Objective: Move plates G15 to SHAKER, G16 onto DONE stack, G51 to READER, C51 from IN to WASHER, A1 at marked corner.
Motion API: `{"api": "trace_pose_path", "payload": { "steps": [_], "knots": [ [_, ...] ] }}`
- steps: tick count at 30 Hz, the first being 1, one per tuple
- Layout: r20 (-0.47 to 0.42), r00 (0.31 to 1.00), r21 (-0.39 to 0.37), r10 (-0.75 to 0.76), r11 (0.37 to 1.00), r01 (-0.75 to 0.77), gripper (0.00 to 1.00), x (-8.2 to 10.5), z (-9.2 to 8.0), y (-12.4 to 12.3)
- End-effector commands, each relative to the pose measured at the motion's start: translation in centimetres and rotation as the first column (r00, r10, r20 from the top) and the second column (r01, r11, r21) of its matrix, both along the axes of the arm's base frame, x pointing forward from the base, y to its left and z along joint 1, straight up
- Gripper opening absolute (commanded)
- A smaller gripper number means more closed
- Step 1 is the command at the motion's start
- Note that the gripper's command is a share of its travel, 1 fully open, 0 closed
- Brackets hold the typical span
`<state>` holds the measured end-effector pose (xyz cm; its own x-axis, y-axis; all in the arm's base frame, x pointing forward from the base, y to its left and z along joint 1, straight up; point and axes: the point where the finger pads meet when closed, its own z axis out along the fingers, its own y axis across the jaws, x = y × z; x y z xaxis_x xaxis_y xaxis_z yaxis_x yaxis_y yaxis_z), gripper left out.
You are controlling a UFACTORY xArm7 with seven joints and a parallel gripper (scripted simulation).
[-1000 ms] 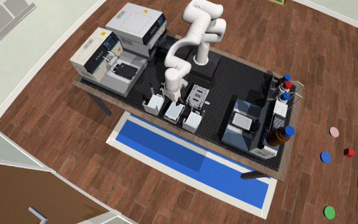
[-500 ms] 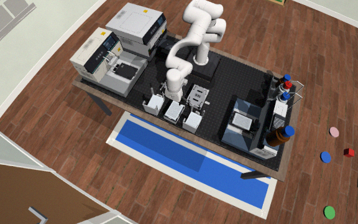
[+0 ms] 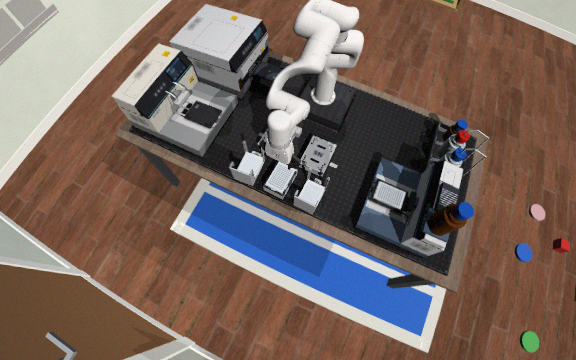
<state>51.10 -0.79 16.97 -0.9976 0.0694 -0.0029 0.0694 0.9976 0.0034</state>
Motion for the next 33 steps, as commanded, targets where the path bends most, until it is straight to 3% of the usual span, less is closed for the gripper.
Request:
{"api": "trace_pose_path", "payload": {
  "steps": [1, 17, 33],
  "knots": [
    [0.005, 1.0, 0.0, 0.0, 1.0, 0.0, 1.0, 0.1, 0.2, 0.0],
    [0.005, 1.0, 0.0, 0.0, 1.0, 0.0, 1.0, 0.1, 0.2, 0.0],
    [0.005, 1.0, 0.001, 0.0, 1.0, 0.0, 1.0, 0.2, -1.6, 0.0]
  ]
}}
